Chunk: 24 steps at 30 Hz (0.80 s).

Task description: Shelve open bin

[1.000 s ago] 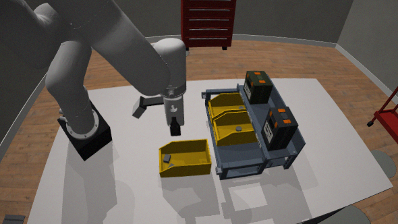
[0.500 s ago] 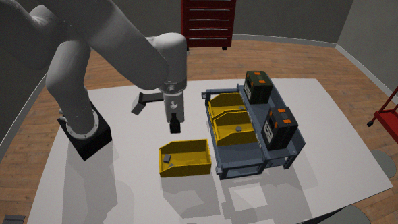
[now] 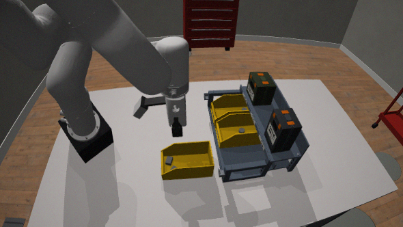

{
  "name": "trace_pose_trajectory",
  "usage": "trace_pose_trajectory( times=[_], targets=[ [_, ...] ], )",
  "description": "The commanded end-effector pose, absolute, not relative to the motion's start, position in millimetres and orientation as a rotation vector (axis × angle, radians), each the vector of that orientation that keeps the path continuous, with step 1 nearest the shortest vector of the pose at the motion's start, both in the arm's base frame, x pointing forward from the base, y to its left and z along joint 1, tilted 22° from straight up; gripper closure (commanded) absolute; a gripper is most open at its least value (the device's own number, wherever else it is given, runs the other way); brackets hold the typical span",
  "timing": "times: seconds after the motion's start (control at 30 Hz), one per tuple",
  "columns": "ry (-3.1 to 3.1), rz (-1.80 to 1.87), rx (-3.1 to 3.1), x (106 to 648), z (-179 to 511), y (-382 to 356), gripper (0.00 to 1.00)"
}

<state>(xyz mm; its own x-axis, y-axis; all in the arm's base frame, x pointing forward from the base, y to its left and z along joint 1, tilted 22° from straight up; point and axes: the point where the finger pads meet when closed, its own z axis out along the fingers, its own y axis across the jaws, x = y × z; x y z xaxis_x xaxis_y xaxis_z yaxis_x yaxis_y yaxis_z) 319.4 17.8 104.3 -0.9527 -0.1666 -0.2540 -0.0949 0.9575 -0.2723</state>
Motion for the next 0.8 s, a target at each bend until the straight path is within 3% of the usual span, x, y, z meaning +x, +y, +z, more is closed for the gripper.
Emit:
trace_pose_trajectory(
  times=[0.0, 0.77],
  targets=[
    [2.828, -0.373, -0.193, 321.0, 105.4, 18.2, 0.72],
    [2.828, -0.373, -0.193, 322.1, 101.1, 17.1, 0.72]
  ],
)
